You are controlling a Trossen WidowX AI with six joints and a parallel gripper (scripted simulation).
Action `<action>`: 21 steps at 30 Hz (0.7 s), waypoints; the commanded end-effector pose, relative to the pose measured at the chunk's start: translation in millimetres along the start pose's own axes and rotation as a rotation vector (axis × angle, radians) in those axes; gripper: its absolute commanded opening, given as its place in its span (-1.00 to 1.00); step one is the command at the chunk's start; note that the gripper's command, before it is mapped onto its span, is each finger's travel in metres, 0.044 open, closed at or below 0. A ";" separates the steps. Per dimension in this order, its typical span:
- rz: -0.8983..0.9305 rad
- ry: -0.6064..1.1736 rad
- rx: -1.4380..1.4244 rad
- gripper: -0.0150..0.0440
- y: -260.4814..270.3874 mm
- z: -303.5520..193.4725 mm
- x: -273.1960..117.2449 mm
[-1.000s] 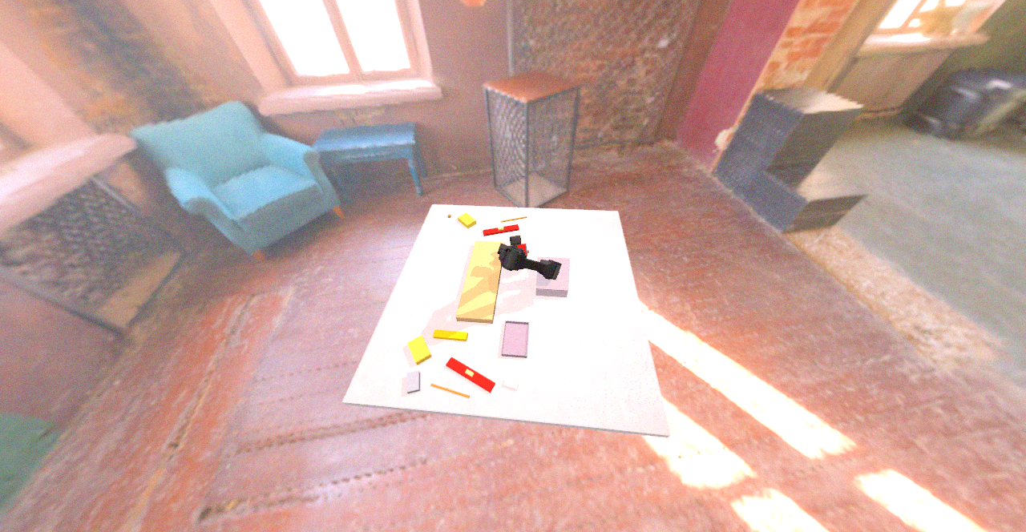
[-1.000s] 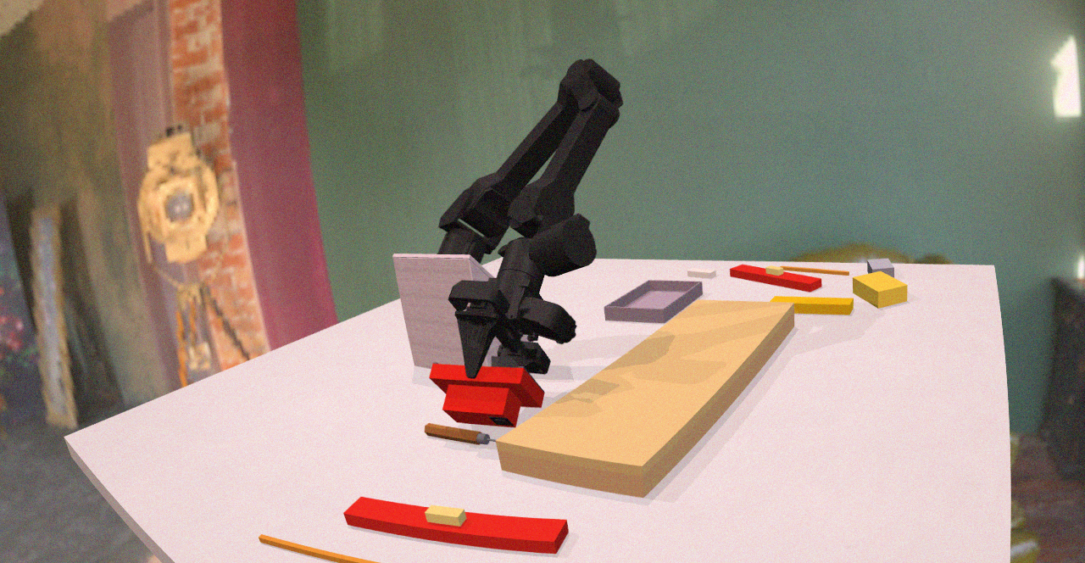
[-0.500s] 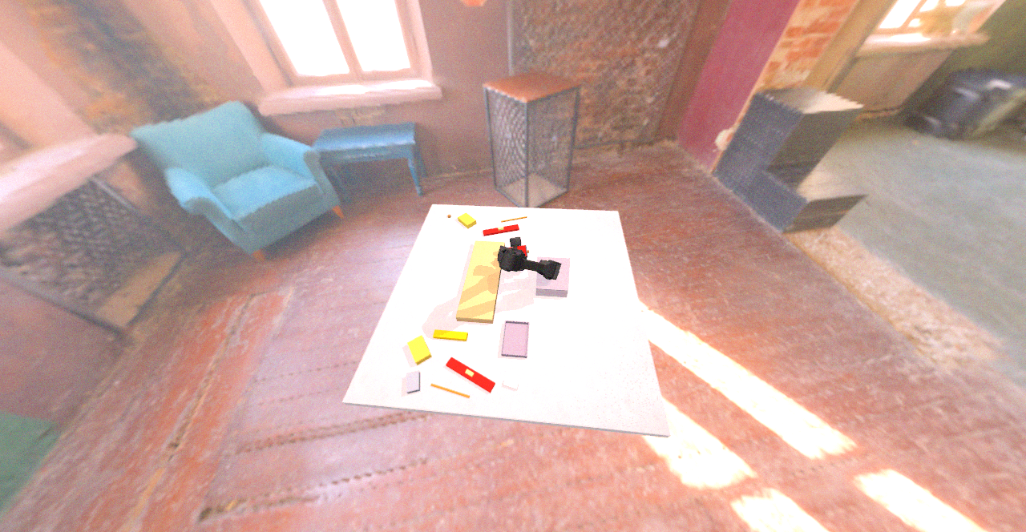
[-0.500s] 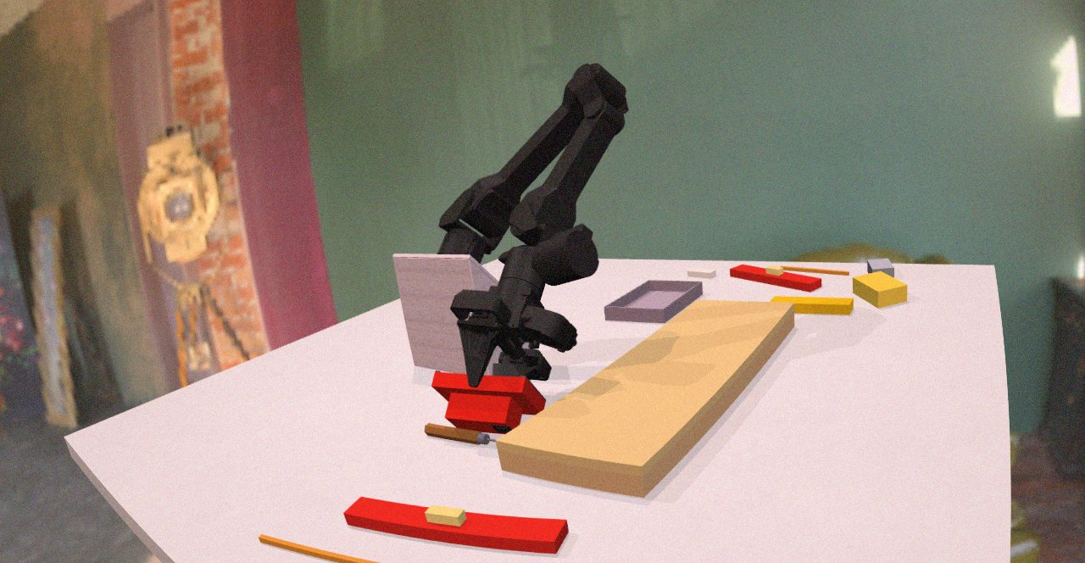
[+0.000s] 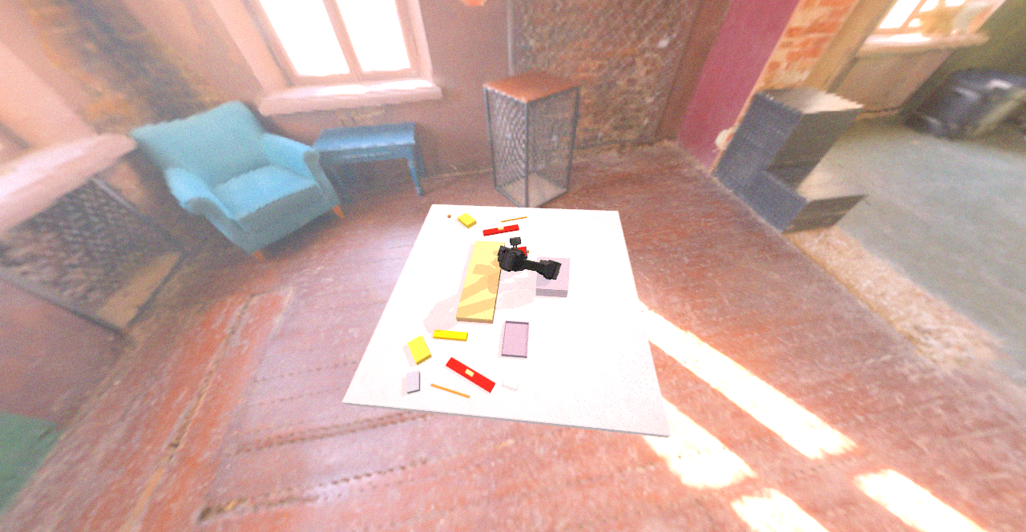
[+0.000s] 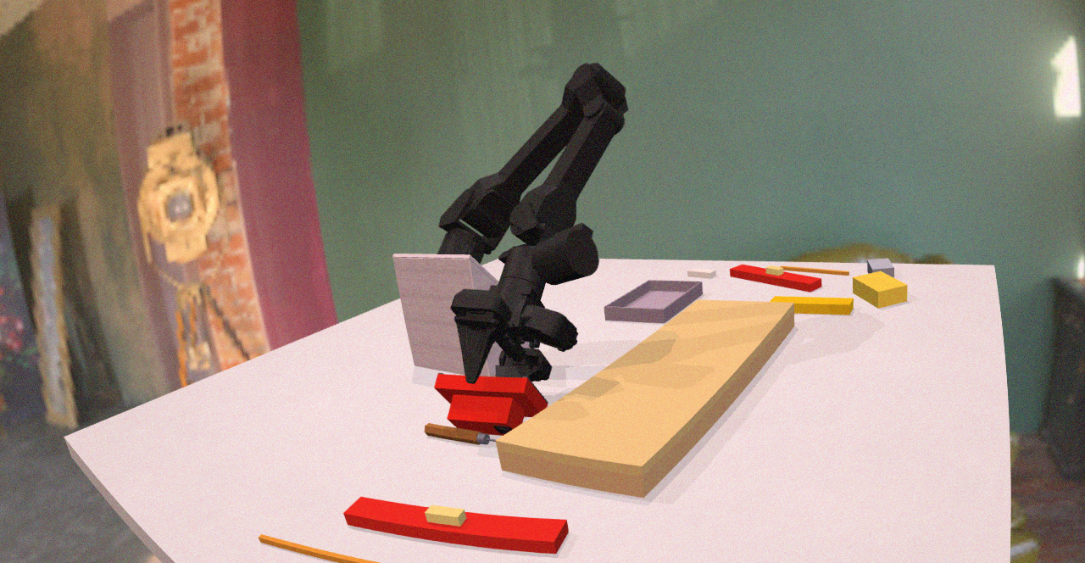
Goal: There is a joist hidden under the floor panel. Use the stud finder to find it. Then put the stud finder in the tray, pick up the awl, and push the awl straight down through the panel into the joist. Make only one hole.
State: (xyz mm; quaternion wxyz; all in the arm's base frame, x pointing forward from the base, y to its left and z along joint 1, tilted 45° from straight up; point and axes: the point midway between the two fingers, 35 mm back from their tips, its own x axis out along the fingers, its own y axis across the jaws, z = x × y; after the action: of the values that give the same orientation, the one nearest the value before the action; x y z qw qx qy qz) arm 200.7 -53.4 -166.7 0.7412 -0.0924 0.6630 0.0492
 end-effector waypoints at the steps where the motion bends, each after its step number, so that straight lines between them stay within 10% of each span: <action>1: -0.004 0.002 -0.001 1.00 -0.7 -0.2 -2.1; 21: -0.001 0.002 -0.001 1.00 -0.4 0.3 -18.0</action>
State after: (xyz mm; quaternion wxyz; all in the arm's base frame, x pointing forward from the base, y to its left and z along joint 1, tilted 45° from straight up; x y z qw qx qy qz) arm 199.5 -52.8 -151.1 0.7408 -0.0932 0.6634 0.0498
